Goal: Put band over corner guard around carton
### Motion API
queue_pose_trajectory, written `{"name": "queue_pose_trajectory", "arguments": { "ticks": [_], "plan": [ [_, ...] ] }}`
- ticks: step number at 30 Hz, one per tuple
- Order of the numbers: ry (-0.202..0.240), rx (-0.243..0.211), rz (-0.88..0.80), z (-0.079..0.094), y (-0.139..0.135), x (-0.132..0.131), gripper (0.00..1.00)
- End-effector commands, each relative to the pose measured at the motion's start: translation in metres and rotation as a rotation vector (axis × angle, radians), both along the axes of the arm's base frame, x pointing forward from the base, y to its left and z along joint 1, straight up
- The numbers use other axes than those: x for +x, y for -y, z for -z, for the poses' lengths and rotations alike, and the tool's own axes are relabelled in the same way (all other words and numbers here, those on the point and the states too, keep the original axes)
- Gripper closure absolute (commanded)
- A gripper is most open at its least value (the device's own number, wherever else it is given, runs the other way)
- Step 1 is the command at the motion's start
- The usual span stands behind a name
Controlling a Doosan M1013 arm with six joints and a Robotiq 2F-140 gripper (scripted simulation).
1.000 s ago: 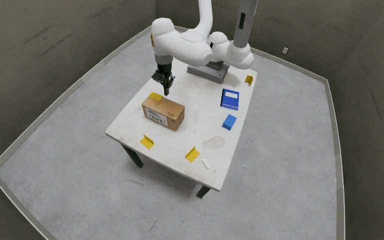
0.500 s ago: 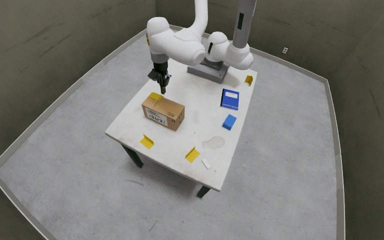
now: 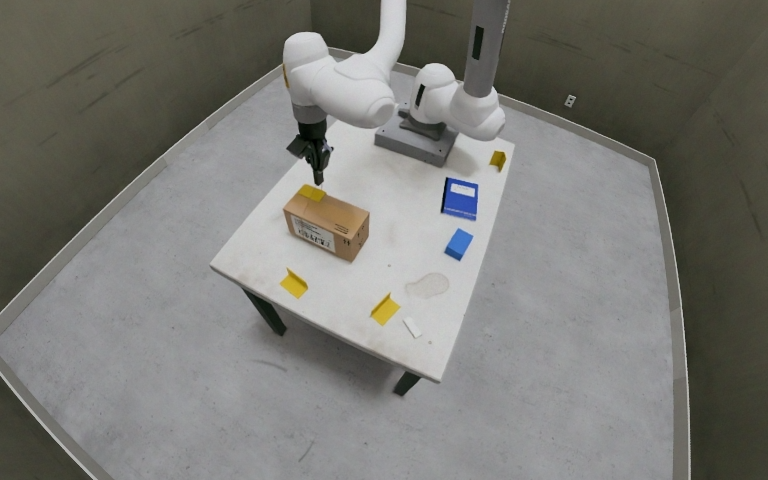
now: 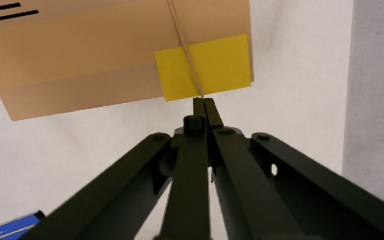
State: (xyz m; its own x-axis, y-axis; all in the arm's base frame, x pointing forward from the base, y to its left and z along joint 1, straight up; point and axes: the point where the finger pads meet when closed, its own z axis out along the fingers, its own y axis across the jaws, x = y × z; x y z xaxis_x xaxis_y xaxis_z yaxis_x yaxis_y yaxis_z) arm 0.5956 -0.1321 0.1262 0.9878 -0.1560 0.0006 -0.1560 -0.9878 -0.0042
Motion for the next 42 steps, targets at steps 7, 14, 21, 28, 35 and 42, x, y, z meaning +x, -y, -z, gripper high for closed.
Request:
{"name": "queue_pose_trajectory", "arguments": {
  "ticks": [7,14,21,28,35,42],
  "plan": [
    [0.001,0.000,0.000,-0.0007,0.0062,0.0005,0.90],
    [0.001,0.000,0.000,-0.0007,0.0069,0.0005,0.90],
    [0.001,0.000,0.000,-0.0007,0.0069,0.0005,0.90],
    [0.001,0.000,0.000,-0.0007,0.0069,0.0009,0.90],
    [0.001,0.000,0.000,-0.0007,0.0068,0.0043,0.90],
    [0.001,0.000,0.000,-0.0007,0.0067,0.0092,0.90]
  ]
}}
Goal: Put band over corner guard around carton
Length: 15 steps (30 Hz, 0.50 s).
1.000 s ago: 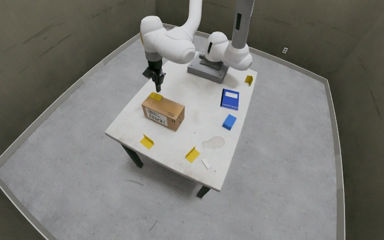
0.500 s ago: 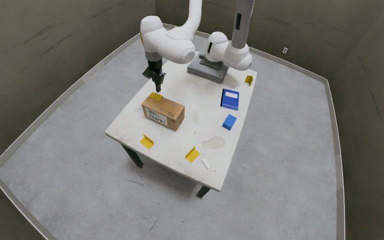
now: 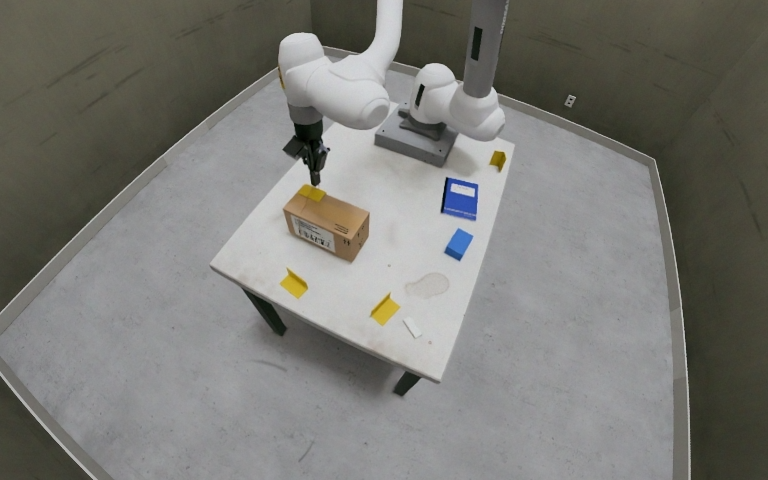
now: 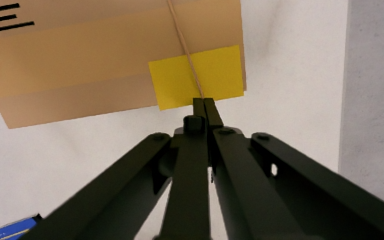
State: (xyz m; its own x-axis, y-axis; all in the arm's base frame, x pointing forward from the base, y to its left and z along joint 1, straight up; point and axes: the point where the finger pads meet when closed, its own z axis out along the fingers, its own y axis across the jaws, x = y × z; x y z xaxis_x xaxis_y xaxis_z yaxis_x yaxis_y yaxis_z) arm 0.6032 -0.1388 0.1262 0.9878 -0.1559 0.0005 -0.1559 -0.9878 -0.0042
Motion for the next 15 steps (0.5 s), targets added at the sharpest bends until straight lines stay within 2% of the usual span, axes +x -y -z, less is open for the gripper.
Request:
{"name": "queue_pose_trajectory", "arguments": {
  "ticks": [1,15],
  "plan": [
    [0.001,0.000,0.000,-0.001,0.000,0.003,0.90],
    [0.001,0.000,0.000,-0.001,0.000,0.017,0.90]
  ]
}}
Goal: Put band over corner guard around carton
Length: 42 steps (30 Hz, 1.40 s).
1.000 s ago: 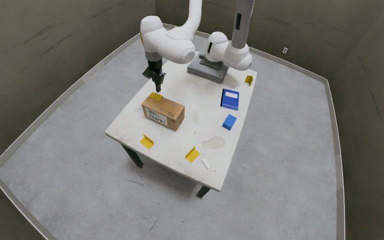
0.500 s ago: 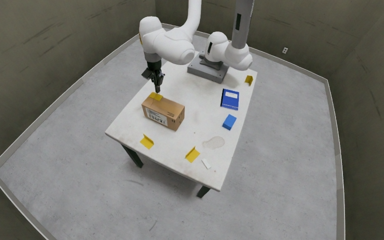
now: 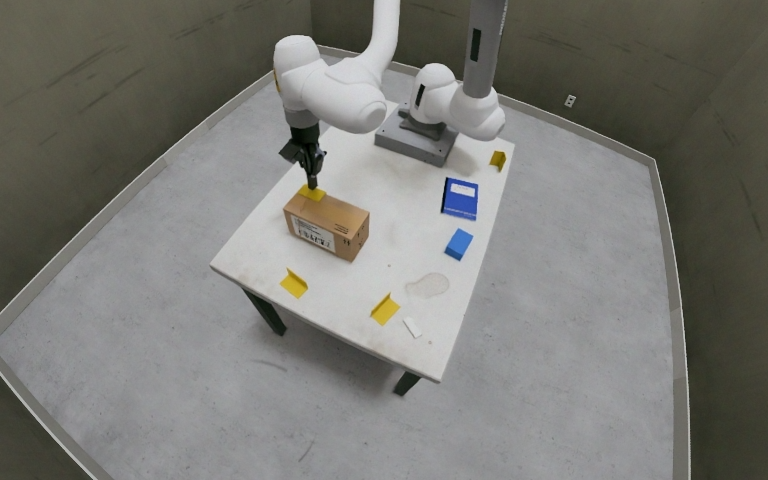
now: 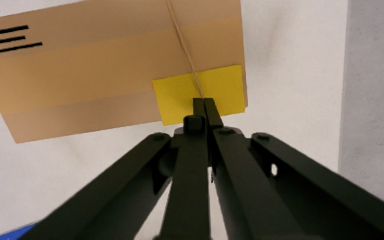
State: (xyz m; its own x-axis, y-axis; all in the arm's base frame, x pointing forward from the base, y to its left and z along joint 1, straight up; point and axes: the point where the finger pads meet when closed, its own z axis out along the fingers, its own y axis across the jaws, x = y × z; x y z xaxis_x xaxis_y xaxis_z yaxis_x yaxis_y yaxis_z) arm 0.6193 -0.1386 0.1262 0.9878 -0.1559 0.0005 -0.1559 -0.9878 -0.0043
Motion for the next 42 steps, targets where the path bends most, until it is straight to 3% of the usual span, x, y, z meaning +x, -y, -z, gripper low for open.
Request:
{"name": "queue_pose_trajectory", "arguments": {
  "ticks": [1,42],
  "plan": [
    [0.001,0.000,0.000,-0.001,0.000,0.001,0.90],
    [0.001,0.000,0.000,0.010,0.000,0.005,0.90]
  ]
}}
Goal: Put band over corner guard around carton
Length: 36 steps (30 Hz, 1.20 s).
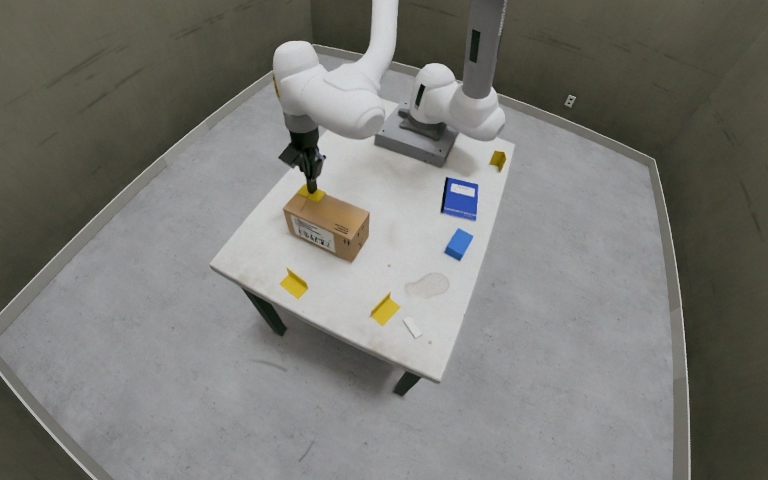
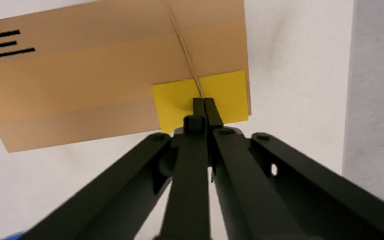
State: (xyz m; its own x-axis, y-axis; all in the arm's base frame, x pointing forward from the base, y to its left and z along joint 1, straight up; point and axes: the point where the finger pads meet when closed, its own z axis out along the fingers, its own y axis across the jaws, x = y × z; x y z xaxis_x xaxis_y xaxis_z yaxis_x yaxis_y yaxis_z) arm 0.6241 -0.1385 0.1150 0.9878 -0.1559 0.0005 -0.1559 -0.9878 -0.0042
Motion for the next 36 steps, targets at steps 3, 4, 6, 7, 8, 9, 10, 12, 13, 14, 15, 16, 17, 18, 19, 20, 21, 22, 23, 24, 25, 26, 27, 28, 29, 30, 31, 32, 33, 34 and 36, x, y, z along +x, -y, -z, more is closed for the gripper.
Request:
{"name": "queue_pose_trajectory", "arguments": {
  "ticks": [3,4,6,7,8,9,10,12,13,14,15,16,17,18,19,20,21,22,23,24,25,26,27,28,29,30,31,32,33,34,36],
  "plan": [
    [0.001,0.000,0.000,-0.0007,0.0000,0.0004,0.82],
    [0.001,0.000,0.000,-0.0007,0.0000,0.0004,0.82],
    [0.001,0.000,0.000,-0.0007,0.0000,0.0004,0.82],
    [0.001,0.000,0.000,-0.0007,0.0000,0.0004,0.82],
    [0.001,0.000,0.000,-0.0007,0.0000,0.0004,0.82],
    [0.001,0.000,0.000,-0.0007,0.0000,0.0004,0.82],
    [0.001,0.000,0.000,-0.0007,0.0000,0.0004,0.82],
    [0.001,0.000,0.000,-0.0007,0.0000,0.0004,0.82],
    [0.001,0.000,0.000,-0.0007,0.0000,0.0004,0.82],
    [0.001,0.000,0.000,-0.0007,0.0000,0.0004,0.82],
    [0.001,0.000,0.000,-0.0007,0.0000,0.0004,0.82],
    [0.001,0.000,0.000,-0.0007,0.0000,0.0004,0.82],
    [0.001,0.000,0.000,-0.0007,0.0000,0.0004,0.82],
    [0.001,0.000,0.000,-0.0007,0.0000,0.0004,0.82],
    [0.001,0.000,0.000,-0.0007,0.0000,0.0004,0.82],
    [0.001,0.000,0.000,-0.0007,0.0000,0.0004,0.82],
    [0.001,0.000,0.000,-0.0007,0.0000,0.0004,0.82],
    [0.001,0.000,0.000,-0.0007,0.0000,0.0004,0.82],
    [0.001,0.000,0.000,-0.0007,0.0000,0.0004,0.82],
    [0.001,0.000,0.000,-0.0007,0.0000,0.0004,0.82],
    [0.001,0.000,0.000,-0.0007,0.0000,0.0004,0.82],
    [0.001,0.000,0.000,-0.0007,0.0000,0.0004,0.82],
    [0.001,0.000,0.000,-0.0007,0.0000,0.0004,0.82],
    [0.001,0.000,0.000,-0.0007,0.0000,0.0004,0.82],
    [0.001,0.000,0.000,-0.0007,0.0000,0.0004,0.82],
    [0.001,0.000,0.000,-0.0007,0.0000,0.0004,0.82],
    [0.001,0.000,0.000,-0.0007,0.0000,0.0004,0.82],
    [0.001,0.000,0.000,-0.0007,0.0000,0.0004,0.82],
    [0.001,0.000,0.000,-0.0007,0.0000,0.0004,0.82],
    [0.001,0.000,0.000,-0.0007,0.0000,0.0004,0.82],
    [0.001,0.000,0.000,-0.0007,0.0000,0.0004,0.82]
  ]
}}
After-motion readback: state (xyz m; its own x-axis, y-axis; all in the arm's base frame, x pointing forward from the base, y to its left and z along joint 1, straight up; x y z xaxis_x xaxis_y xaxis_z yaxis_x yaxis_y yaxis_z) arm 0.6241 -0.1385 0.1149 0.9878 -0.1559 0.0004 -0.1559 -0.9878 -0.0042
